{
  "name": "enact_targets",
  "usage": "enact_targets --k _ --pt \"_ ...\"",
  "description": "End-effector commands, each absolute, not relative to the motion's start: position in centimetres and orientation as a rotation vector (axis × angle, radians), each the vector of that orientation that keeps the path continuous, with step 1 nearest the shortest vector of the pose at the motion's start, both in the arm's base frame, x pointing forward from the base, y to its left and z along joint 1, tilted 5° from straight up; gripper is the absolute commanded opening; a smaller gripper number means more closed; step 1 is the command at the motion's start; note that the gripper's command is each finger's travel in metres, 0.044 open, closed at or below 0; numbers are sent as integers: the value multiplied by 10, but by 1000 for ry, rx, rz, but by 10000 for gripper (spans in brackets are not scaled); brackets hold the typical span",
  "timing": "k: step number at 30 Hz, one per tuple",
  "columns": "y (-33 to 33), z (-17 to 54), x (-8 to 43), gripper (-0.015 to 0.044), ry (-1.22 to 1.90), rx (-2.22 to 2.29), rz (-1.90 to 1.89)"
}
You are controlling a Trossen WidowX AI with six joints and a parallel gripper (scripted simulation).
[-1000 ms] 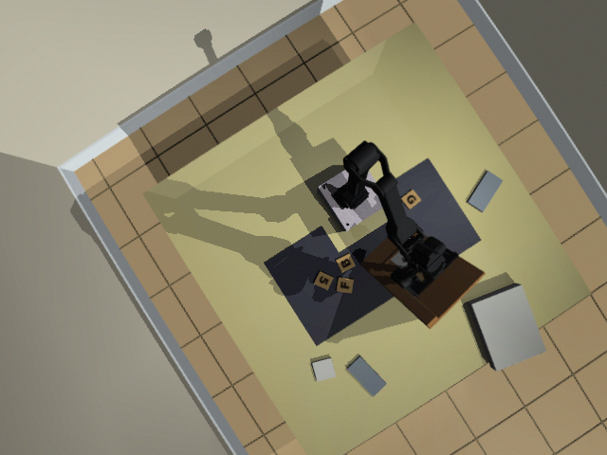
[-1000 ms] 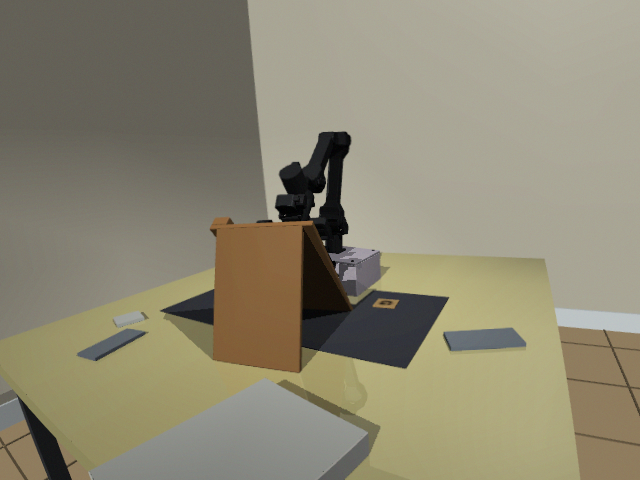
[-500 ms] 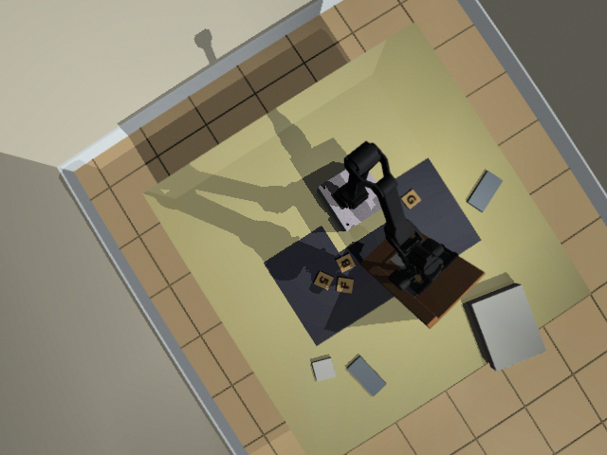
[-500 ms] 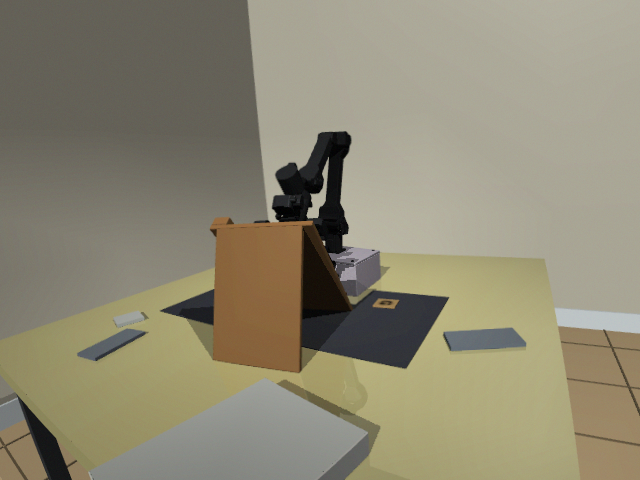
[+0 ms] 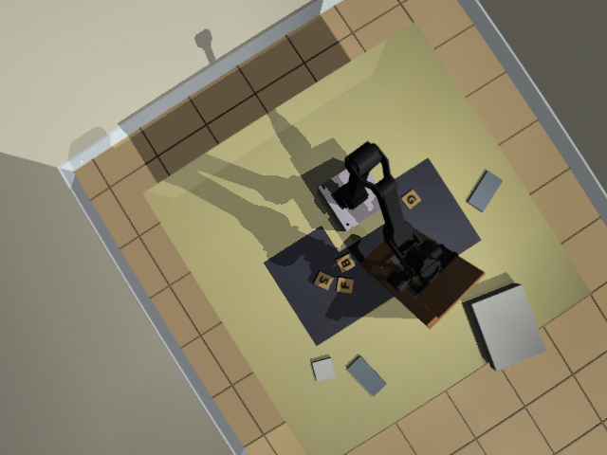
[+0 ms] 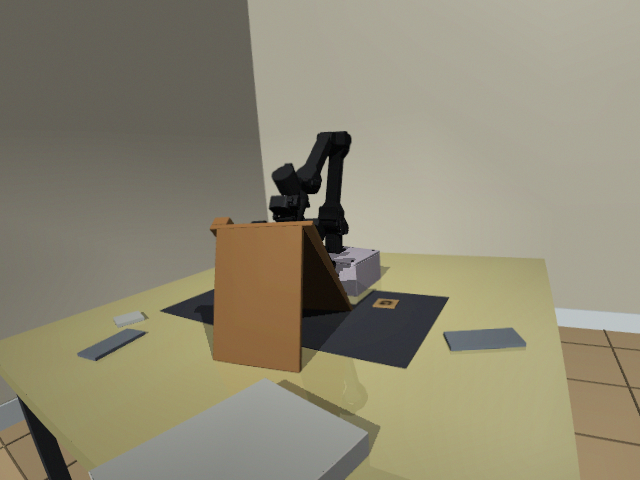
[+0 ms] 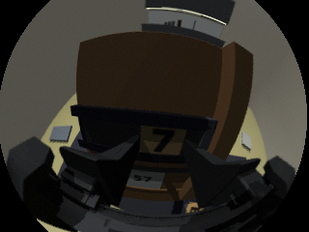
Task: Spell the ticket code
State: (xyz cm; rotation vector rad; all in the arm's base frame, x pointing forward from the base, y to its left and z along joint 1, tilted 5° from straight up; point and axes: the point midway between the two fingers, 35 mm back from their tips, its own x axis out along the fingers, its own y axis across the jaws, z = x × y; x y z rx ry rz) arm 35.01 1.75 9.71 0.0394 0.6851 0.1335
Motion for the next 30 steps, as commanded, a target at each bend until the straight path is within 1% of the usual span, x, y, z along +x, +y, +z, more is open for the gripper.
enact_targets --k 1,24,30 --pt "15 97 351 0 683 37 136" --pt "3 97 352 0 683 36 136" --pt "4 97 352 158 682 38 132"
